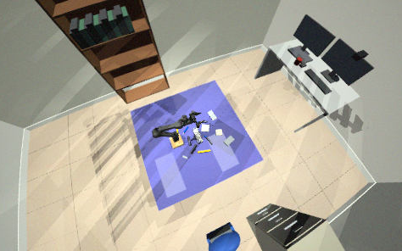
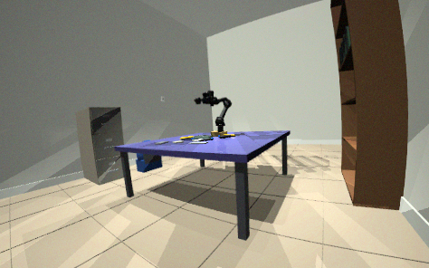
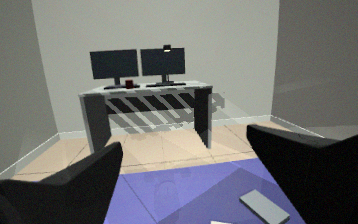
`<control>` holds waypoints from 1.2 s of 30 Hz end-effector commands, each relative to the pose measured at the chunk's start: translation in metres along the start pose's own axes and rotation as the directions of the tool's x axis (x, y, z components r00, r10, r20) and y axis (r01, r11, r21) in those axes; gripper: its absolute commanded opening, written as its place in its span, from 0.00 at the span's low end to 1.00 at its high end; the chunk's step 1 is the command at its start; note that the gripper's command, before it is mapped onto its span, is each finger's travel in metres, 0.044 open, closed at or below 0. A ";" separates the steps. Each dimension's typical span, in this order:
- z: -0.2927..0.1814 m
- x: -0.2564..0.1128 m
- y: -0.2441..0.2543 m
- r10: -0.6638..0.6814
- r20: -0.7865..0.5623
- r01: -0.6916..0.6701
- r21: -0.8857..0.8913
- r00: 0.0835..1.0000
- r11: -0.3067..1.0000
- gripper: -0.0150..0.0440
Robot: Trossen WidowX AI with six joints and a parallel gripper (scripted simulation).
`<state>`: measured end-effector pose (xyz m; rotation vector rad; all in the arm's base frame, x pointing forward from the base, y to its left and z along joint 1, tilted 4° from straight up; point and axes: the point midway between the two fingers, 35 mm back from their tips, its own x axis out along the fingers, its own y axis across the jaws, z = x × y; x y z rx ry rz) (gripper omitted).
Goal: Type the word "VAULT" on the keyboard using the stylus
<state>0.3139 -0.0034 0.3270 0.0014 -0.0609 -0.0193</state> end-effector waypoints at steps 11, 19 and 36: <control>-0.153 0.020 0.016 0.056 -0.644 -0.048 0.030 0.763 0.998 0.51; -0.262 -0.036 0.026 0.074 -0.977 -0.044 0.066 0.199 0.997 0.25; -0.285 -0.065 0.029 0.070 -0.997 -0.033 0.071 -0.031 0.997 0.25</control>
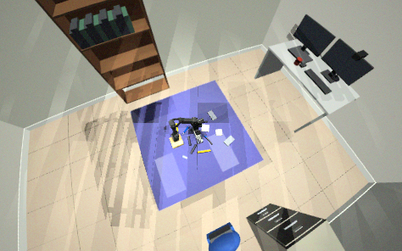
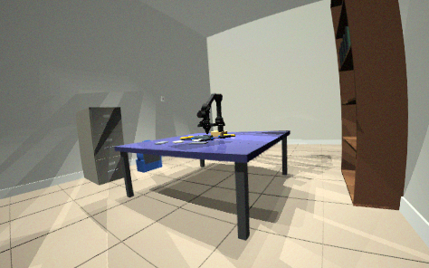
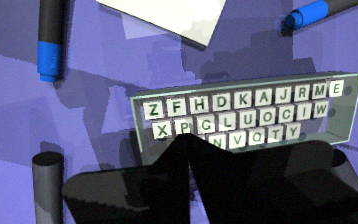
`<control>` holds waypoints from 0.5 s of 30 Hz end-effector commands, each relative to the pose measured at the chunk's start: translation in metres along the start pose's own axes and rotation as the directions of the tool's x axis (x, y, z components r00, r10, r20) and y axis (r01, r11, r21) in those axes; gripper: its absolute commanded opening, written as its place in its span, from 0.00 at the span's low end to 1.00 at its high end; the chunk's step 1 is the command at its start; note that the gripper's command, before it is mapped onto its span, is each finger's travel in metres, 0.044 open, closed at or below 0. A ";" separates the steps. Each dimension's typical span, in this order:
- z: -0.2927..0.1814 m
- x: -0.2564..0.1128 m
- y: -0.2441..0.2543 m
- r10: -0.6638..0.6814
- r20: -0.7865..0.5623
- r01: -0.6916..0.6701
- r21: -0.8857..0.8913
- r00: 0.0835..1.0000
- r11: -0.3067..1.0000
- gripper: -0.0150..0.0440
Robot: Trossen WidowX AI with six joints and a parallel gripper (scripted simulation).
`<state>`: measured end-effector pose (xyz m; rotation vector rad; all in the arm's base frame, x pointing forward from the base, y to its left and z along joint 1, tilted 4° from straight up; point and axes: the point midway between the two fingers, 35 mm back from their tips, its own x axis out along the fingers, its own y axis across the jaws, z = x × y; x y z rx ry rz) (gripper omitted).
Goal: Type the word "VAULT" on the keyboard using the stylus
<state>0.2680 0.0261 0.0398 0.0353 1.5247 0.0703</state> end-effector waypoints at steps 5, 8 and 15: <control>-0.001 0.001 -0.008 0.003 -0.013 -0.003 0.006 1.000 1.000 0.25; 0.000 0.001 -0.045 -0.002 -0.013 0.002 0.006 1.000 1.000 0.25; -0.002 0.001 -0.064 -0.003 -0.013 0.003 0.006 1.000 1.000 0.25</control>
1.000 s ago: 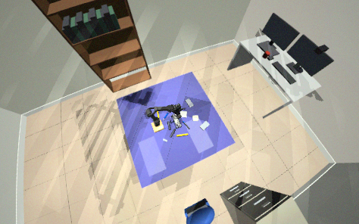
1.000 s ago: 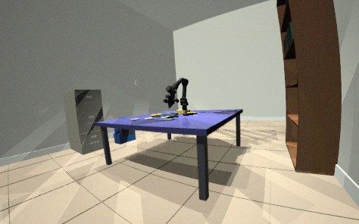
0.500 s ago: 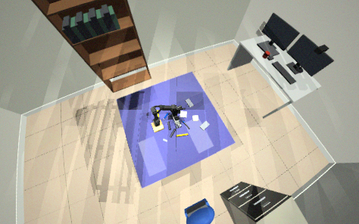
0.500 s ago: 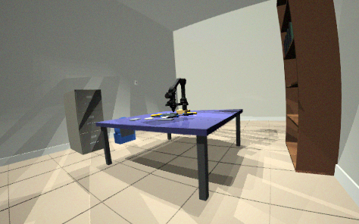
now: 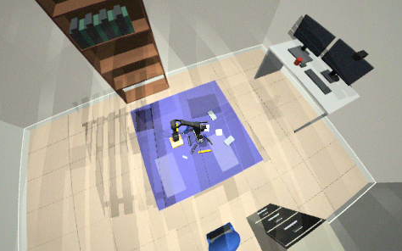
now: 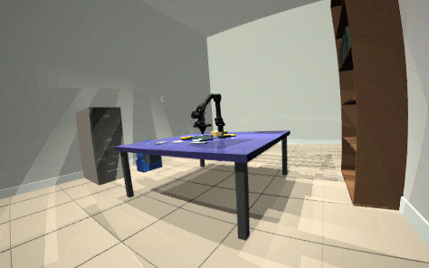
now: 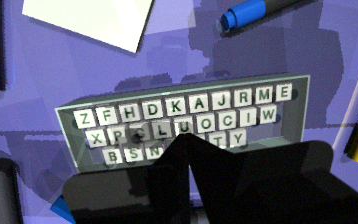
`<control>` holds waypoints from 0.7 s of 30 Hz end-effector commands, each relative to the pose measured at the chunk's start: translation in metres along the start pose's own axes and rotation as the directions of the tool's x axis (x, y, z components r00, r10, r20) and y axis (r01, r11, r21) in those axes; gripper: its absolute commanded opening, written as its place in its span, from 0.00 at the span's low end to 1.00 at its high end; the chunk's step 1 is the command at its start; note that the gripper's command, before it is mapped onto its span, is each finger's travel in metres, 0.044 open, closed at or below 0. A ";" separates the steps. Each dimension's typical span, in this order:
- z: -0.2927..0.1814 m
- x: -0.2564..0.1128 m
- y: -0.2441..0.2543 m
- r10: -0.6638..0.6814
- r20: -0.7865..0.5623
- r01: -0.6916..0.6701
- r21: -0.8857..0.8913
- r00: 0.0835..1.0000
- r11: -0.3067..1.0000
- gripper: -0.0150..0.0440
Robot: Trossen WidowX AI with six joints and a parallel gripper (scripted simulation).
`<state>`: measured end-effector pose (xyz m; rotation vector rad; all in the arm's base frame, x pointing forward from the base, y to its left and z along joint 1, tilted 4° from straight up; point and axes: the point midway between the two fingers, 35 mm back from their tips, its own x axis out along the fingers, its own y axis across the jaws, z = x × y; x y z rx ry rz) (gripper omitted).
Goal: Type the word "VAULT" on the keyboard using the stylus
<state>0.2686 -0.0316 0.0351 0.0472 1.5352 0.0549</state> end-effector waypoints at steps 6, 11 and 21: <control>-0.001 0.000 -0.007 -0.001 -0.003 0.001 -0.012 1.000 1.000 0.25; 0.001 0.000 -0.025 -0.003 -0.003 0.003 -0.012 1.000 1.000 0.25; 0.000 0.000 -0.071 -0.008 -0.004 0.008 -0.012 1.000 1.000 0.25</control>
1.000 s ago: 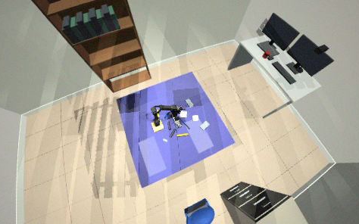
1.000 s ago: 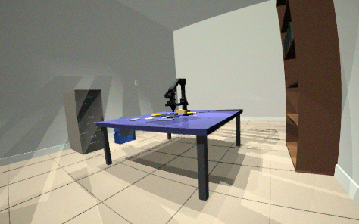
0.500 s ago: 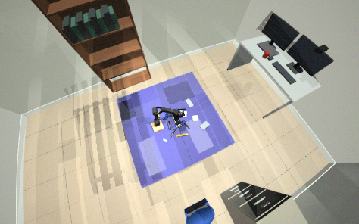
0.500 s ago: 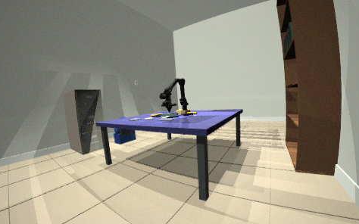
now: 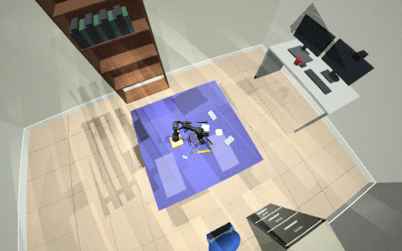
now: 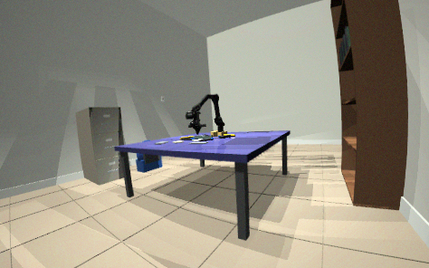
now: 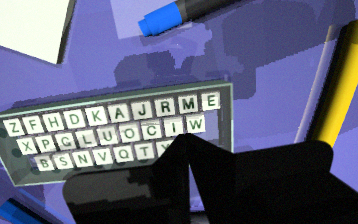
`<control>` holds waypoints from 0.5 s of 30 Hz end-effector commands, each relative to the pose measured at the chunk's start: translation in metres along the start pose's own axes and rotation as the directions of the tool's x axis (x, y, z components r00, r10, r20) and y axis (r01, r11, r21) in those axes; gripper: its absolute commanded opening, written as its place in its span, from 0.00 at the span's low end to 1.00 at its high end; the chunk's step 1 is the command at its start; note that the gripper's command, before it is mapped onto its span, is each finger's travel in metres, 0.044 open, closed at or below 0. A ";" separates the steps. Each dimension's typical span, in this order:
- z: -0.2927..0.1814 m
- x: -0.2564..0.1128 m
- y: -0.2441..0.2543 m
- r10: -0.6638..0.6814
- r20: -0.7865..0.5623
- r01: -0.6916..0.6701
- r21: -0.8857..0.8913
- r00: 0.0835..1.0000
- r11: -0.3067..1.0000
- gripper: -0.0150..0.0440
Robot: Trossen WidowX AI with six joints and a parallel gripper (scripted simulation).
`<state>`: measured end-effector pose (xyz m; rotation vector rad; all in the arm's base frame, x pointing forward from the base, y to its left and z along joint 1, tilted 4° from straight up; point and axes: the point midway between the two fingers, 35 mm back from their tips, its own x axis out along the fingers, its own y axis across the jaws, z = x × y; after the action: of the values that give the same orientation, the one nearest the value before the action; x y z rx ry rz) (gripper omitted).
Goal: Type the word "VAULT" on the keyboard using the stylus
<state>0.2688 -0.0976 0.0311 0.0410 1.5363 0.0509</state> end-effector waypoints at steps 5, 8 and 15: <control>0.000 0.000 -0.005 -0.001 -0.003 0.001 -0.010 1.000 1.000 0.25; -0.001 0.000 -0.004 -0.001 -0.003 0.001 -0.010 1.000 1.000 0.25; -0.031 0.000 0.021 0.002 -0.005 -0.002 -0.010 1.000 1.000 0.25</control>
<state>0.2482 -0.0842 0.0327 0.0290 1.5376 0.0646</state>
